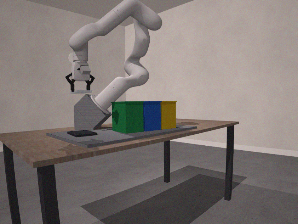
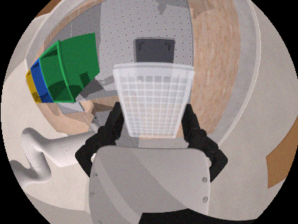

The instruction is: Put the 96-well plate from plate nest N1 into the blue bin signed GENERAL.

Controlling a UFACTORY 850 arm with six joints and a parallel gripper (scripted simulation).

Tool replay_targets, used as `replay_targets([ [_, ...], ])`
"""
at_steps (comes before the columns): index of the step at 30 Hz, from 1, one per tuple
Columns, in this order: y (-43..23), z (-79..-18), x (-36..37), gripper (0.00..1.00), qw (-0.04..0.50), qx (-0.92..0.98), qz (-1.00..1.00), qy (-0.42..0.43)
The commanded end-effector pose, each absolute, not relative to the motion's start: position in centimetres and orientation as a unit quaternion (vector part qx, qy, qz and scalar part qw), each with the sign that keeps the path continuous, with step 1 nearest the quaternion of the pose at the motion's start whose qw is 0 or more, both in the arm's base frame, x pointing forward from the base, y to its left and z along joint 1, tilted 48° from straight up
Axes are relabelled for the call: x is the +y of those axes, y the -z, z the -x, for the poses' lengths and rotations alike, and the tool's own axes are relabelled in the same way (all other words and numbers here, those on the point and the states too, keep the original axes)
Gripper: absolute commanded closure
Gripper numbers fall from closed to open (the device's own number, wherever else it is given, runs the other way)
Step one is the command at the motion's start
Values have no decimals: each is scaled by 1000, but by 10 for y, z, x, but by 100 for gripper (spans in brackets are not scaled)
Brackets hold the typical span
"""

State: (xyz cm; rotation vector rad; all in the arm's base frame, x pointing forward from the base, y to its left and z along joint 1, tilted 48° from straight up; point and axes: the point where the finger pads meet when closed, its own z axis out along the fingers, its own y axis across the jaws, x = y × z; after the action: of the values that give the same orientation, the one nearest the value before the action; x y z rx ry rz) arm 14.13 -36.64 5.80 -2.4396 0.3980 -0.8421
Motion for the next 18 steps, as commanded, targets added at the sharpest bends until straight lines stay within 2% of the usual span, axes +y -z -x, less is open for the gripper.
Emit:
replay_targets([
  [1, -58, -141, -367, 100, 261, 147, 902, 311],
  [18, -89, -153, -330, 100, 267, 163, 899, 307],
])
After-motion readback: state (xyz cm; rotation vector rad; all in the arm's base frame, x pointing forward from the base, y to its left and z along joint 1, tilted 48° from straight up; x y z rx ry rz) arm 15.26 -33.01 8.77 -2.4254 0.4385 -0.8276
